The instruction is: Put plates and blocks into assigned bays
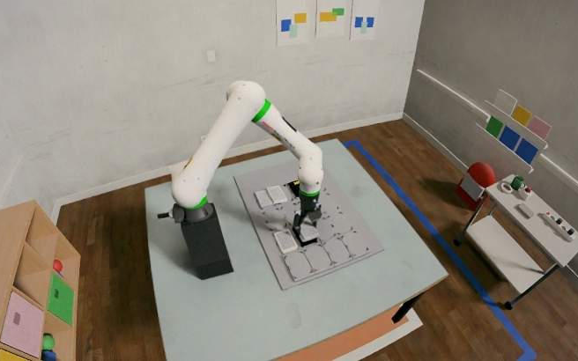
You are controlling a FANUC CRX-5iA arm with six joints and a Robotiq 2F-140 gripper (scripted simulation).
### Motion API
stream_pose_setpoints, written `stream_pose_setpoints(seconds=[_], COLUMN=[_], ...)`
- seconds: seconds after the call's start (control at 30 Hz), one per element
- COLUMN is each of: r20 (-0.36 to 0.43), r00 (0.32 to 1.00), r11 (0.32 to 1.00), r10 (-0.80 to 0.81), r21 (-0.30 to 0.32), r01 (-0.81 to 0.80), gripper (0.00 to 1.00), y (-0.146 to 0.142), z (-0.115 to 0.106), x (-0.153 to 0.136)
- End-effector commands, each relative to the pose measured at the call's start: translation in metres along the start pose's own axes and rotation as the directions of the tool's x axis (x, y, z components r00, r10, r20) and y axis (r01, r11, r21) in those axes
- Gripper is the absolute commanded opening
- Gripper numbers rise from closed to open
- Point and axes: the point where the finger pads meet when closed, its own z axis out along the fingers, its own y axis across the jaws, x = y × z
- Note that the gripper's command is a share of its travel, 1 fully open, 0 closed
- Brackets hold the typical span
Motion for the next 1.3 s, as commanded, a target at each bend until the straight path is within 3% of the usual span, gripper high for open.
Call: stream_pose_setpoints(seconds=[0.0,1.27], r20=[-0.001,-0.001], r00=[1.0,1.0], r11=[1.0,1.0], r10=[0.0,0.0], r21=[0.001,0.002], r01=[0.0,0.0], gripper=[0.62,0.59], y=[-0.0007,-0.0008], z=[-0.0008,-0.0011], x=[0.0003,0.0002])
